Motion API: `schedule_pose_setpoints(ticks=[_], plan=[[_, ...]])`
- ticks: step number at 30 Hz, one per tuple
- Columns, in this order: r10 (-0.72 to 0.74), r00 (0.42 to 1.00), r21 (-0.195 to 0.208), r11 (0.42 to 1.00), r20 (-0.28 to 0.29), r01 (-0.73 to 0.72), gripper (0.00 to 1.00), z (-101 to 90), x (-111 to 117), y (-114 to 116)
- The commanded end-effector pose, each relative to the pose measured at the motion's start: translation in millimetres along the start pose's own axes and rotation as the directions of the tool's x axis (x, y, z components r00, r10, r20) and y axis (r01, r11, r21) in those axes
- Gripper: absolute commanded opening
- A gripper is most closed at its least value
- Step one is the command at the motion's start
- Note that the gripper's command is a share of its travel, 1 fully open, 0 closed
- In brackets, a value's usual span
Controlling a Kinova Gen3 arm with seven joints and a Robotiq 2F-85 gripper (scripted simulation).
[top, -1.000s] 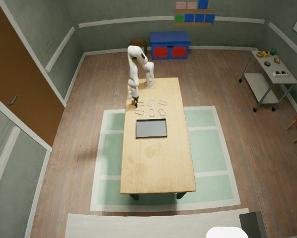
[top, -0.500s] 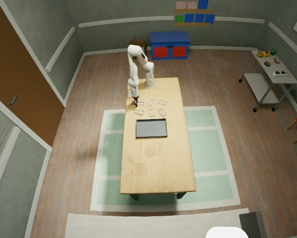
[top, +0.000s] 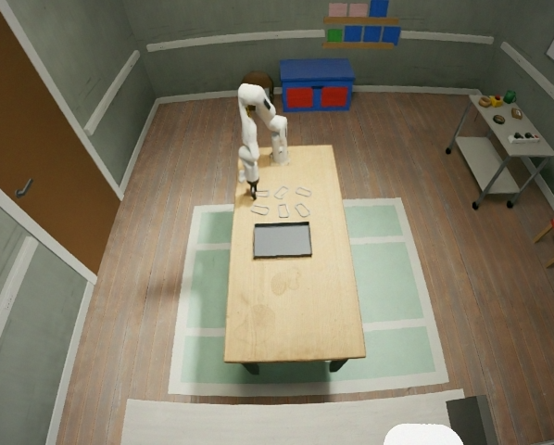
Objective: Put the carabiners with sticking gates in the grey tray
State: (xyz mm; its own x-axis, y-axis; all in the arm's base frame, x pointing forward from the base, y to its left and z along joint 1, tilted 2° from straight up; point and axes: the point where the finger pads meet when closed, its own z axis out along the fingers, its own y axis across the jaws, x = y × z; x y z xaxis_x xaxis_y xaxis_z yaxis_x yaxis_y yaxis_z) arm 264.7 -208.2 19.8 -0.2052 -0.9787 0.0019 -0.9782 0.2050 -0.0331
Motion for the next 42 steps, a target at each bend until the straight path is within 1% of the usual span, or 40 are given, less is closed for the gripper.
schedule_pose_setpoints(ticks=[1, 37, 38, 42], plan=[[0.0, 1.0, 0.001, 1.0, 0.0, 0.0, 0.0, 0.0, 0, 0], [0.0, 1.0, 0.001, 1.0, -0.001, 0.0, 0.0, -0.4, 0, 0], [-0.001, 1.0, -0.002, 1.0, 0.001, 0.001, 0.0, -50.5, 0, 0], [-0.001, 1.0, -0.002, 1.0, 0.001, 0.001, 0.0, -50.5, 0, 0]])
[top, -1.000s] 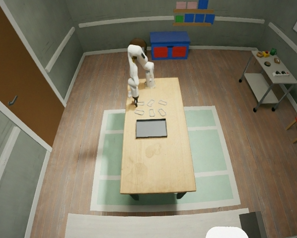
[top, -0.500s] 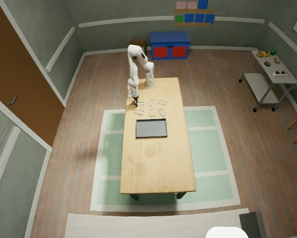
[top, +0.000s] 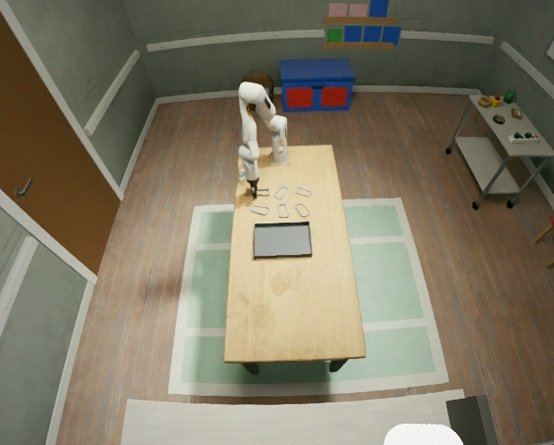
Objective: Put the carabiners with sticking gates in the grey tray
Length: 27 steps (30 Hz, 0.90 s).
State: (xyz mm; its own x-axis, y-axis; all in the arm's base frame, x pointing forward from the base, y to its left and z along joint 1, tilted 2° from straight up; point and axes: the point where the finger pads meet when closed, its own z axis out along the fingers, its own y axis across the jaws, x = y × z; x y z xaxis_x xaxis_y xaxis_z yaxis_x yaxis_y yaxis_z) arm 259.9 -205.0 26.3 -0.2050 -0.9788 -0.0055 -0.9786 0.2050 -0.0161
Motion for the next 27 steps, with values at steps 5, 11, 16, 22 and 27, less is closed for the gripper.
schedule_pose_setpoints(ticks=[5, 11, 16, 22, 27], plan=[[-0.001, 1.0, 0.015, 1.0, -0.006, 0.001, 0.0, -43.9, 2, -5], [-0.001, 1.0, 0.015, 1.0, -0.006, 0.001, 0.0, -43.9, 2, -5], [-0.002, 1.0, 0.012, 1.0, -0.004, 0.002, 0.0, -77.2, 1, -4], [-0.002, 1.0, 0.012, 1.0, -0.004, 0.002, 0.0, -77.2, 1, -4], [-0.002, 1.0, 0.012, 1.0, -0.004, 0.002, 0.0, -77.2, 1, -4]])
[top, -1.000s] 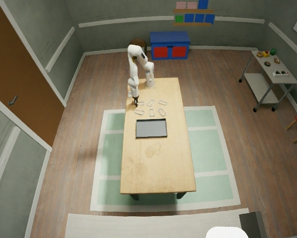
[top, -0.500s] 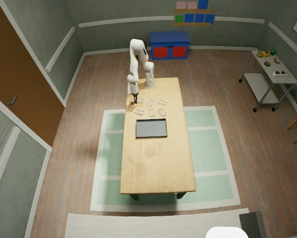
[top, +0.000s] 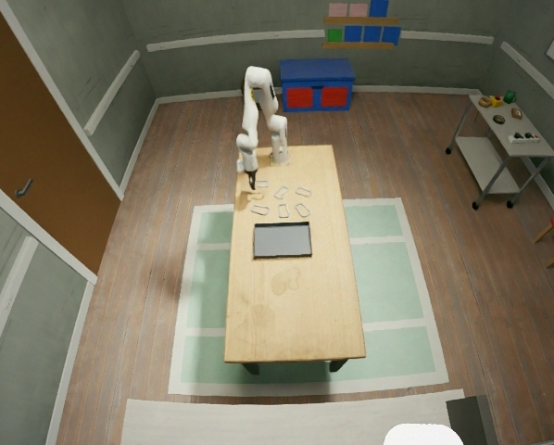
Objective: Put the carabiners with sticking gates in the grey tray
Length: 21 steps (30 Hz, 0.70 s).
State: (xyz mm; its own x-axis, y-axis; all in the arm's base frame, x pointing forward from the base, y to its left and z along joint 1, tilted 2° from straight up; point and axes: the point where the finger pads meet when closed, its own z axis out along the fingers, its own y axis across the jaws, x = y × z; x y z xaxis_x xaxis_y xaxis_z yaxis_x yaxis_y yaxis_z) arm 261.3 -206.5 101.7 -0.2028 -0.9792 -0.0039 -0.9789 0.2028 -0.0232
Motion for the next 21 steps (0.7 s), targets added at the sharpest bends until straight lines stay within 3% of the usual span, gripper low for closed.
schedule_pose_setpoints(ticks=[1, 2, 3, 7, 11, 19, 20, 21], plan=[[0.0, 1.0, 0.005, 1.0, -0.002, 0.0, 0.0, -1.8, 0, -1], [0.0, 1.0, 0.005, 1.0, -0.002, 0.0, 0.0, -1.8, 0, -1], [0.0, 1.0, 0.003, 1.0, -0.001, 0.0, 0.0, -1.4, -12, -70], [0.0, 1.0, 0.003, 1.0, -0.001, 0.0, 0.0, -1.7, -12, -74], [0.0, 1.0, 0.003, 1.0, -0.001, 0.0, 0.0, -1.5, -17, -99], [0.0, 1.0, 0.003, 1.0, -0.001, 0.0, 0.0, -1.5, -17, -99], [0.008, 1.0, 0.012, 1.0, -0.003, -0.008, 0.0, -6.6, -26, -166], [0.008, 1.0, 0.012, 1.0, -0.003, -0.008, 0.0, -6.3, -27, -167]])
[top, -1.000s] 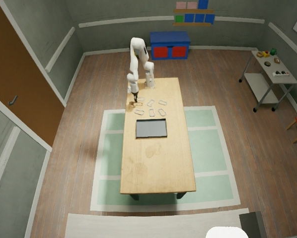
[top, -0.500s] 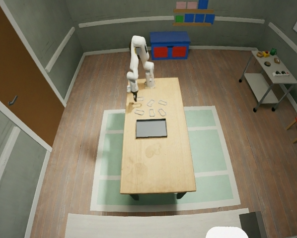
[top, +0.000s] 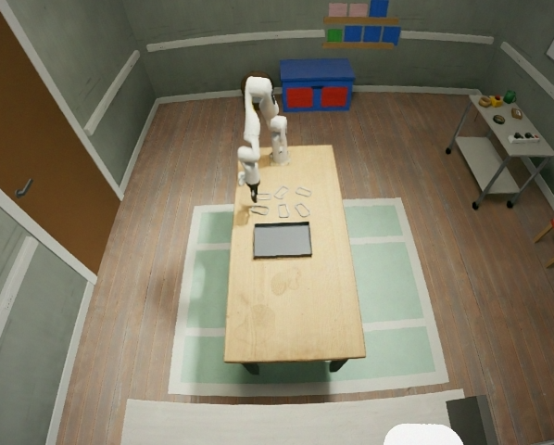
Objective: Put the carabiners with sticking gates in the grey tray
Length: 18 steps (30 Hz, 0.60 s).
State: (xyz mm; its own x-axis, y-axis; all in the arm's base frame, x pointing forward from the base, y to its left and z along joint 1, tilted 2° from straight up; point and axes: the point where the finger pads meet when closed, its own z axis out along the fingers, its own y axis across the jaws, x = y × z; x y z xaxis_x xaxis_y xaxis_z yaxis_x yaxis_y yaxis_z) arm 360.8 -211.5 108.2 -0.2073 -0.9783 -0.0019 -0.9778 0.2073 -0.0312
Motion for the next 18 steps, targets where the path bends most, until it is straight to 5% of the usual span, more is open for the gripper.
schedule_pose_setpoints(ticks=[1, 6, 15, 16, 18], plan=[[0.003, 1.0, 0.004, 1.0, -0.001, -0.003, 0.0, -1.5, -12, -69], [0.003, 1.0, 0.004, 1.0, -0.001, -0.003, 0.0, -1.8, -16, -92], [0.003, 1.0, 0.004, 1.0, -0.001, -0.003, 0.0, -1.7, -16, -93], [0.0, 1.0, 0.004, 1.0, 0.0, 0.0, 0.0, -3.2, -29, -159], [0.0, 1.0, 0.004, 1.0, 0.0, 0.0, 0.0, -2.6, -29, -161]])
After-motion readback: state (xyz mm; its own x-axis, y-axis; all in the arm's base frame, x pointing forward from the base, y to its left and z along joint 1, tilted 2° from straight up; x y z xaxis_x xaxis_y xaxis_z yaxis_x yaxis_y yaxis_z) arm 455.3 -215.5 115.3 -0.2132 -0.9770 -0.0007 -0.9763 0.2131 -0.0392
